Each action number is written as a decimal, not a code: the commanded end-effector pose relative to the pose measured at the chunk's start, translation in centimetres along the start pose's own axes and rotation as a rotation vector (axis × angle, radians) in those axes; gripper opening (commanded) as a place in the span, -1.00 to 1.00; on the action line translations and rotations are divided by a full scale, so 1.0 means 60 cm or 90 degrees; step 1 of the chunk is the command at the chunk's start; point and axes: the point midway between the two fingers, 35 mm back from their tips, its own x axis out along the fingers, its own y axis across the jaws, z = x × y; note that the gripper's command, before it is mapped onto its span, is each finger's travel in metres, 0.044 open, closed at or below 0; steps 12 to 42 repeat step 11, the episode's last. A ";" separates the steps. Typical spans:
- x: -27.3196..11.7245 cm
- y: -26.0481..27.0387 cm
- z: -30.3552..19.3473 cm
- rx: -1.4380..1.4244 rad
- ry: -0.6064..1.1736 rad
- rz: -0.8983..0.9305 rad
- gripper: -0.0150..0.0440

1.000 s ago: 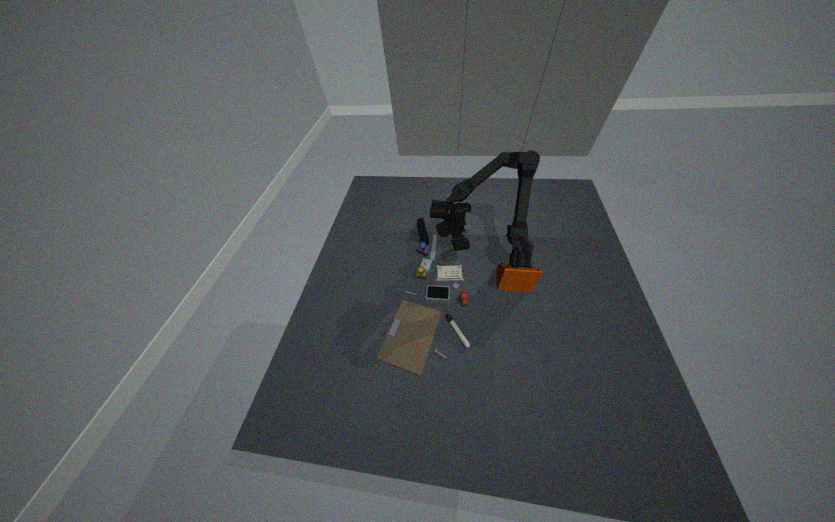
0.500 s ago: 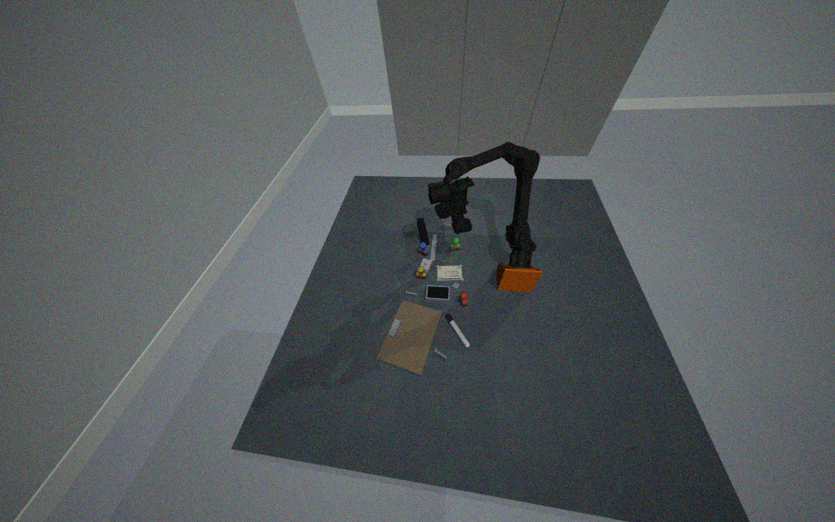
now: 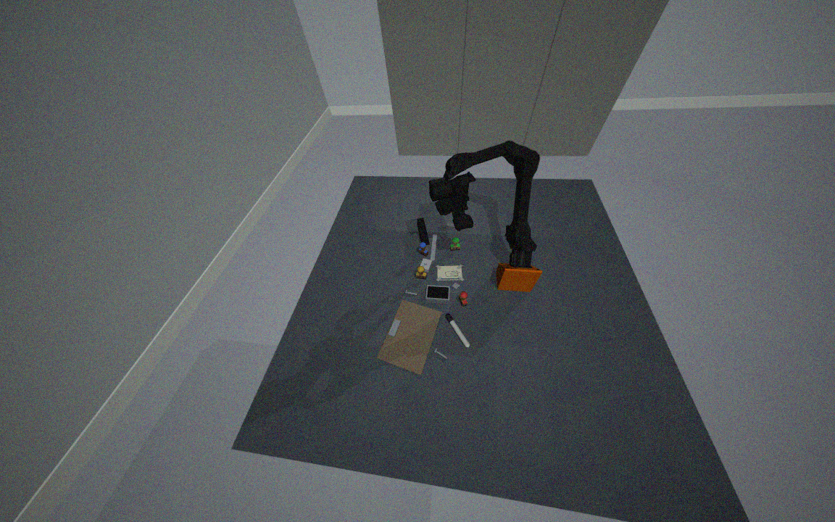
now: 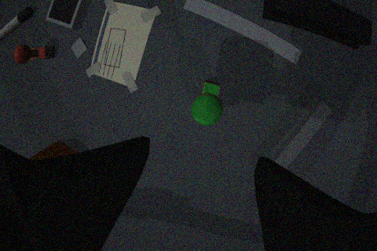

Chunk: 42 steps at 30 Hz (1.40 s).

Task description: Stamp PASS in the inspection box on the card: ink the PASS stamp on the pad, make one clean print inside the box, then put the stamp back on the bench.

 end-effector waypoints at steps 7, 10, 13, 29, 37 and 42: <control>0.000 0.000 0.000 0.000 0.000 0.000 0.42; 0.000 0.000 0.000 0.000 0.000 0.000 0.42; 0.000 0.000 0.000 0.000 0.000 0.000 0.42; 0.000 0.000 0.000 0.000 0.000 0.000 0.42; 0.000 0.000 0.000 0.000 0.000 0.000 0.42; 0.000 0.000 0.000 0.000 0.000 0.000 0.42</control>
